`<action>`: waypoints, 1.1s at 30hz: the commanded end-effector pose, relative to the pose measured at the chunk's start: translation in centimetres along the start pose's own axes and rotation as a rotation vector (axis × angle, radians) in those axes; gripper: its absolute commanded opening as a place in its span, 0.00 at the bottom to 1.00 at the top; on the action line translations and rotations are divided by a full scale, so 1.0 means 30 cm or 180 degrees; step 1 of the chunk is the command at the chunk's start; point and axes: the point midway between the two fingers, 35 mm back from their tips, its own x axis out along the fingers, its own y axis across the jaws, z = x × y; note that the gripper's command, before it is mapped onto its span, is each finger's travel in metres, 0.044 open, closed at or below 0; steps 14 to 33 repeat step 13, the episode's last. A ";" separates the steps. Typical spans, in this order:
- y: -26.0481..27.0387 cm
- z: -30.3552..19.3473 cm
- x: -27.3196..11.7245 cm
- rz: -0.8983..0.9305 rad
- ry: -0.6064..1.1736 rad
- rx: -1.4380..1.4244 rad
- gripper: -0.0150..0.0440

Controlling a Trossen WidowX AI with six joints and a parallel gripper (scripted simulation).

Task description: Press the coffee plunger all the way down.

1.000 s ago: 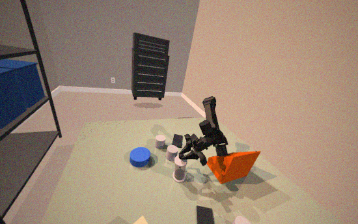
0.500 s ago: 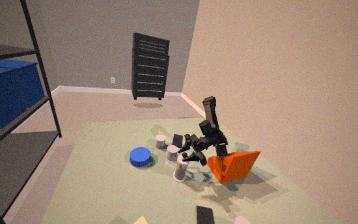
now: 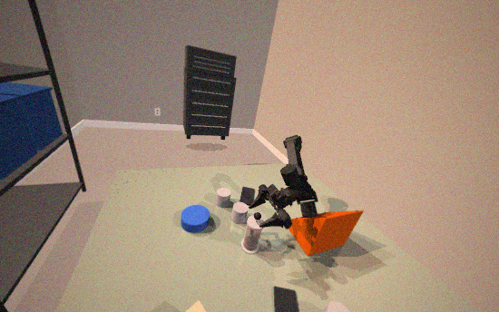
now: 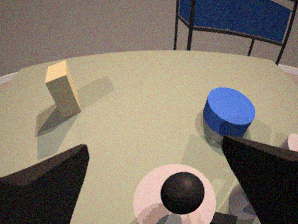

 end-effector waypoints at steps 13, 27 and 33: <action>-0.044 0.151 -0.165 -0.0067 -0.0040 0.0030 1.00; -0.044 0.151 -0.165 -0.0067 -0.0040 0.0030 1.00; -0.044 0.151 -0.165 -0.0067 -0.0040 0.0030 1.00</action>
